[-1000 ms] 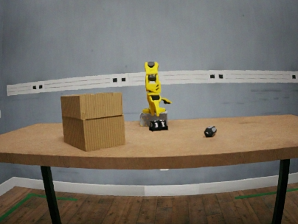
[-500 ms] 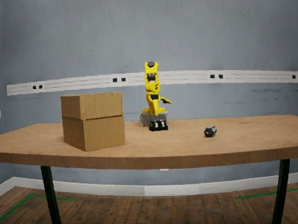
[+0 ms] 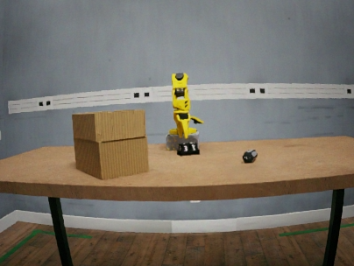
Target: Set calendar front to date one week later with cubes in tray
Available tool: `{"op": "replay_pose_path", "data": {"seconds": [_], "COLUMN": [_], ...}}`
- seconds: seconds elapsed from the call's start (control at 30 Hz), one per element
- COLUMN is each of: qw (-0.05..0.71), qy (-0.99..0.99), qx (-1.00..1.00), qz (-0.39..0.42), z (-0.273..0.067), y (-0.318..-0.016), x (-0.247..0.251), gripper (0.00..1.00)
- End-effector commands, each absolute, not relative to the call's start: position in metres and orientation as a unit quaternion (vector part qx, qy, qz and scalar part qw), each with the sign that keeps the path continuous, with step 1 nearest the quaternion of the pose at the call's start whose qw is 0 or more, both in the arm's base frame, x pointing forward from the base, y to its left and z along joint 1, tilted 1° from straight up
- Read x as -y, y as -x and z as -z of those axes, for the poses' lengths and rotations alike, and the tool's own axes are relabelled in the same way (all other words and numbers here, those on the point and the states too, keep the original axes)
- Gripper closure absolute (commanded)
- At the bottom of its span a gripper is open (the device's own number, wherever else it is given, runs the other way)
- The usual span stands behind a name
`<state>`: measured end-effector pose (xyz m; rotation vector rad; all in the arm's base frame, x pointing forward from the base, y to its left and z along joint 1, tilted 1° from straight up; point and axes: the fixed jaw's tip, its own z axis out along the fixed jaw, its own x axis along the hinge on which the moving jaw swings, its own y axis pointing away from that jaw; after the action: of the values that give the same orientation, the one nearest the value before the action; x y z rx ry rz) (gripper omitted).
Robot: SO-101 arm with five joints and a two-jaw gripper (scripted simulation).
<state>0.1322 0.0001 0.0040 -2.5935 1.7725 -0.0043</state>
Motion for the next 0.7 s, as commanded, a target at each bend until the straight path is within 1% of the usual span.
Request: {"op": "replay_pose_path", "data": {"seconds": [0.0,0.67], "qw": [0.001,0.001], "qy": [0.821,0.821], "qx": [-0.571,-0.571], "qz": [0.001,0.001], "z": [0.0,0.025], "y": [-0.133,-0.133], "x": [0.001,0.001], "gripper": [0.65,0.65]}}
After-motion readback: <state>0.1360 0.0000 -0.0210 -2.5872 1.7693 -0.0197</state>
